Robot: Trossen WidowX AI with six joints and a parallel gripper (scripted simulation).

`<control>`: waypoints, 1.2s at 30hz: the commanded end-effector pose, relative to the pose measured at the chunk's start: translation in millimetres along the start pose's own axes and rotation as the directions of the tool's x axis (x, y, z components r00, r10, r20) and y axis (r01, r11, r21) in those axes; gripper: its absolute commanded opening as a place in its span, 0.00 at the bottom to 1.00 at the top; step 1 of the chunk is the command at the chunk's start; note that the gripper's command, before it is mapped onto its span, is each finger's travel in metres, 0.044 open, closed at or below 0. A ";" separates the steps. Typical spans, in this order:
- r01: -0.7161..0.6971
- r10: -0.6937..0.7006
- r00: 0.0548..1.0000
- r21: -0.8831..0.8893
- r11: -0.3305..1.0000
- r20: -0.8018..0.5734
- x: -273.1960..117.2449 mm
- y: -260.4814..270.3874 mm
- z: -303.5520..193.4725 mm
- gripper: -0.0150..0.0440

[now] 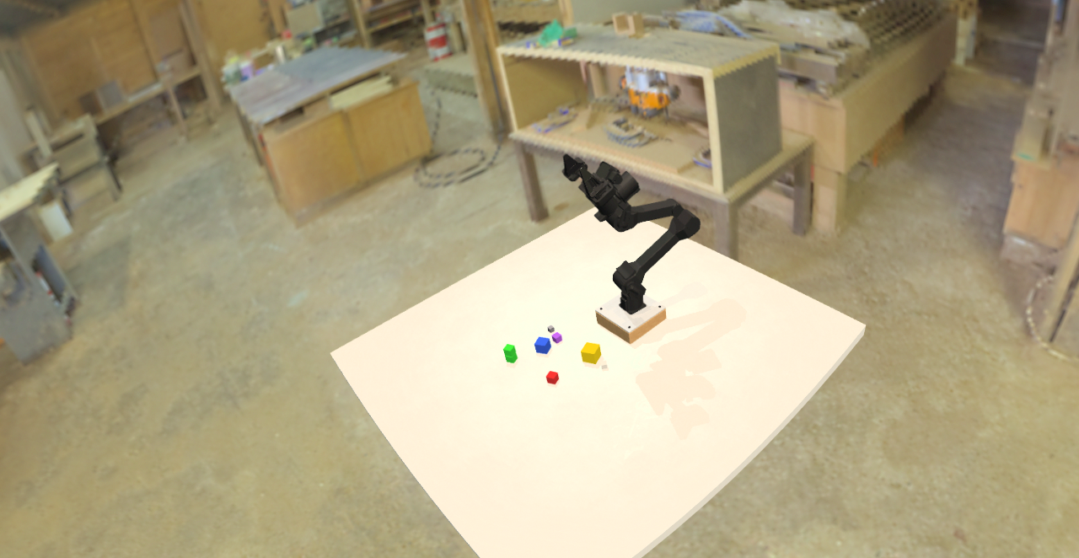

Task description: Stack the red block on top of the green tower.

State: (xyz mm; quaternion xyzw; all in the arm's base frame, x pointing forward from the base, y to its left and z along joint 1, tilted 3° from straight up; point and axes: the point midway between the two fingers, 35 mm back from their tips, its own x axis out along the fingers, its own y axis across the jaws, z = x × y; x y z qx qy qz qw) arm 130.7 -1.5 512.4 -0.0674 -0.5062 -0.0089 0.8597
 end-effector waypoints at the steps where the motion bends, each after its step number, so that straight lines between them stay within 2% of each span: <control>1: 0.000 0.000 1.000 0.000 1.000 -0.004 0.4 0.0 -1.0 0.98; 4: 0.000 0.001 0.998 0.002 1.000 -0.057 5.5 -0.2 -15.7 1.00; 8: -0.007 0.008 0.977 0.007 1.000 -0.211 16.7 1.1 -59.8 1.00; 15: -0.037 0.062 0.871 0.061 0.997 -0.488 22.1 14.8 -144.4 1.00; 21: -0.067 0.124 0.722 0.109 0.992 -0.680 10.3 33.1 -211.4 1.00; 29: -0.103 0.178 0.559 0.145 0.984 -0.809 -12.6 51.8 -266.1 1.00; 36: -0.159 0.233 0.284 0.194 0.968 -0.930 -53.2 74.1 -325.0 1.00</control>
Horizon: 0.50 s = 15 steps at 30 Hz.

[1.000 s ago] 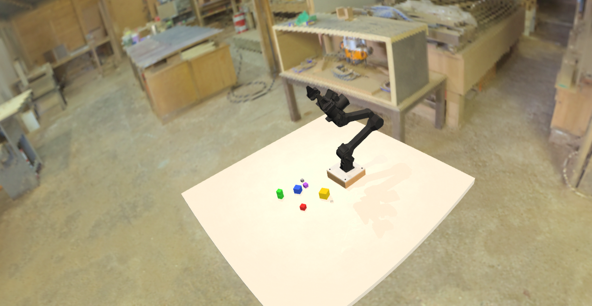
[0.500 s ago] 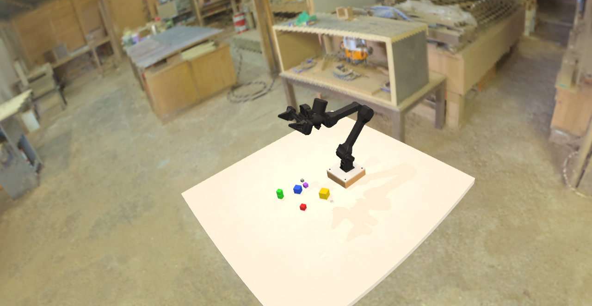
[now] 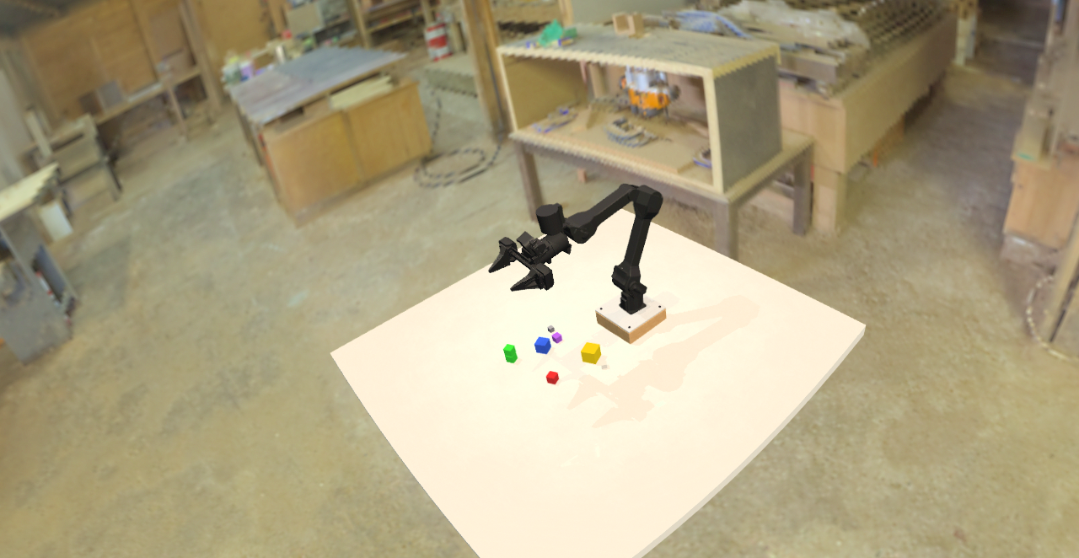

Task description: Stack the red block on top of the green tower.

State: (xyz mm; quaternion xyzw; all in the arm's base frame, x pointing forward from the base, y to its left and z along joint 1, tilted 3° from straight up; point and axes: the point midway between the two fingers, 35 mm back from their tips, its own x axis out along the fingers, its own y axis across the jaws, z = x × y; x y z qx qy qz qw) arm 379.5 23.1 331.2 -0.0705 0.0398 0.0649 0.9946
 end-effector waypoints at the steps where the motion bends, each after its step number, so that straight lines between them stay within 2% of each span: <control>1: -0.042 0.038 0.983 -0.021 0.999 -0.178 21.5 10.2 -36.0 1.00; 8: -0.135 0.104 0.872 -0.031 0.990 -0.478 40.4 29.5 -103.4 1.00; 15: -0.234 0.152 0.667 -0.012 0.972 -0.729 39.2 48.3 -166.8 1.00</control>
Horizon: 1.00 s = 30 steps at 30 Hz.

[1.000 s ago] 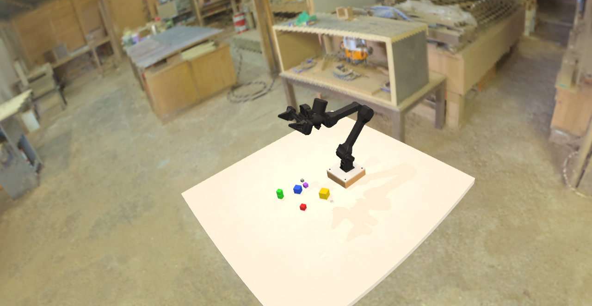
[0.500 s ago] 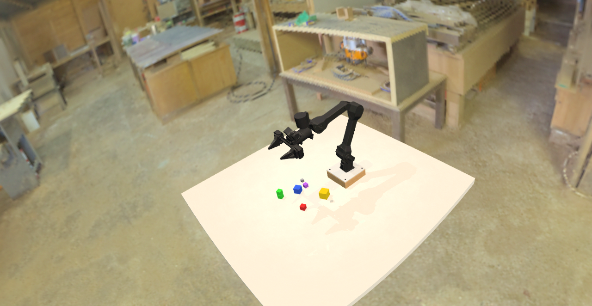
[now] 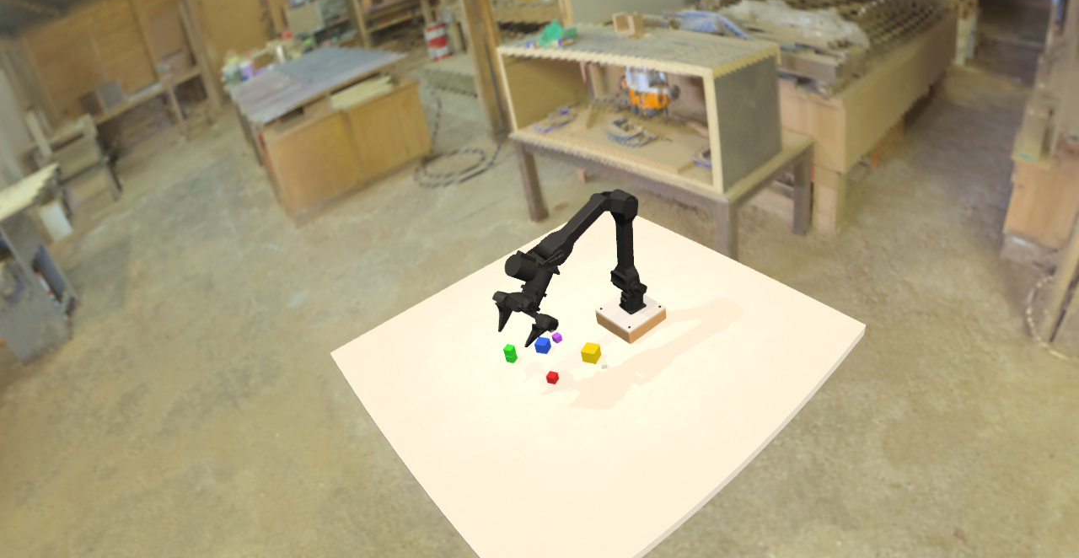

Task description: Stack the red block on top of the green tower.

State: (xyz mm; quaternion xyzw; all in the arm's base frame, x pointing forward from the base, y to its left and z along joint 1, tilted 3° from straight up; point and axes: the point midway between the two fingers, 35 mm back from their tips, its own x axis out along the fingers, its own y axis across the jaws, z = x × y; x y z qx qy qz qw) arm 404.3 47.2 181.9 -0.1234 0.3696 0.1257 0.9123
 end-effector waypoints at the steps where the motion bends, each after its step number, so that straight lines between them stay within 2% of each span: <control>1: -0.055 0.048 0.982 -0.030 0.998 -0.183 19.9 12.0 -26.1 1.00; 7: -0.155 0.118 0.890 -0.049 0.987 -0.441 37.8 34.0 -68.9 1.00; 13: -0.254 0.161 0.733 -0.046 0.966 -0.661 42.6 49.5 -109.0 1.00; 22: -0.265 0.165 0.712 -0.044 0.963 -0.683 44.9 49.0 -115.7 1.00; 30: -0.265 0.165 0.711 -0.044 0.963 -0.683 71.6 54.5 -141.8 1.00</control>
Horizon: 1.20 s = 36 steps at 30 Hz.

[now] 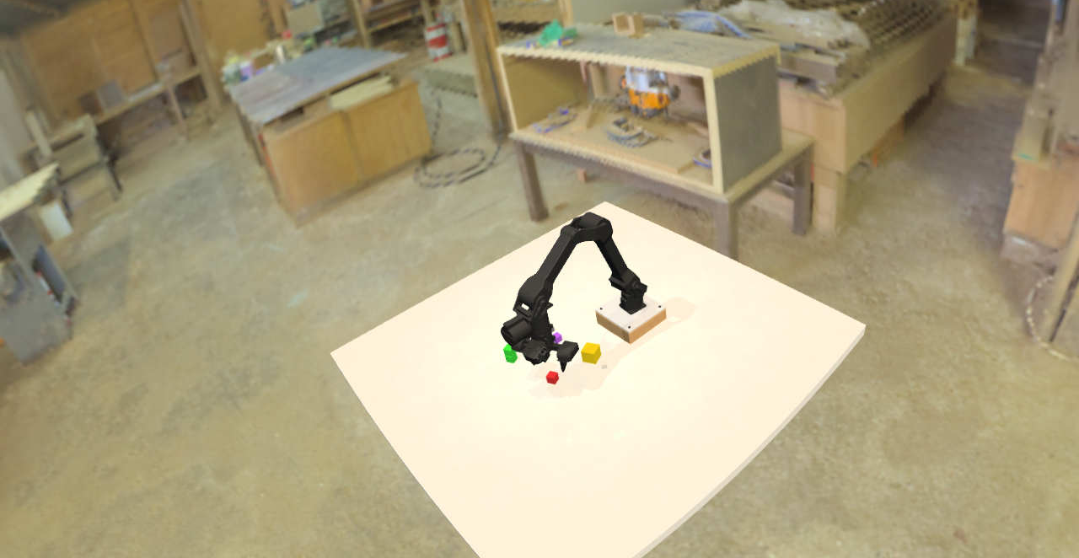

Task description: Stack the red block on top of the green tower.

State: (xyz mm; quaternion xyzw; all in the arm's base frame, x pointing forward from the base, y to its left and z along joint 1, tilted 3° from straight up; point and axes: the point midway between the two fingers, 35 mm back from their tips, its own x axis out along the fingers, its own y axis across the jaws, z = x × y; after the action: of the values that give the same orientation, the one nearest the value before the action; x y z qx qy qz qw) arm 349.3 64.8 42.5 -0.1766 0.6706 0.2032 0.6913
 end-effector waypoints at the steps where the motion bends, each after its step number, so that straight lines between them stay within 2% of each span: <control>1: -0.001 0.001 1.000 -0.004 1.000 -0.018 16.9 -0.1 -5.0 1.00; 36: -0.001 0.001 1.000 -0.004 1.000 -0.018 50.2 -0.9 -6.1 1.00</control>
State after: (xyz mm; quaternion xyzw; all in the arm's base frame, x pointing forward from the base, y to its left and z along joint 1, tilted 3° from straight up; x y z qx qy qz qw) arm 346.6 64.1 -6.0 -0.1769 0.6755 0.2043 0.6860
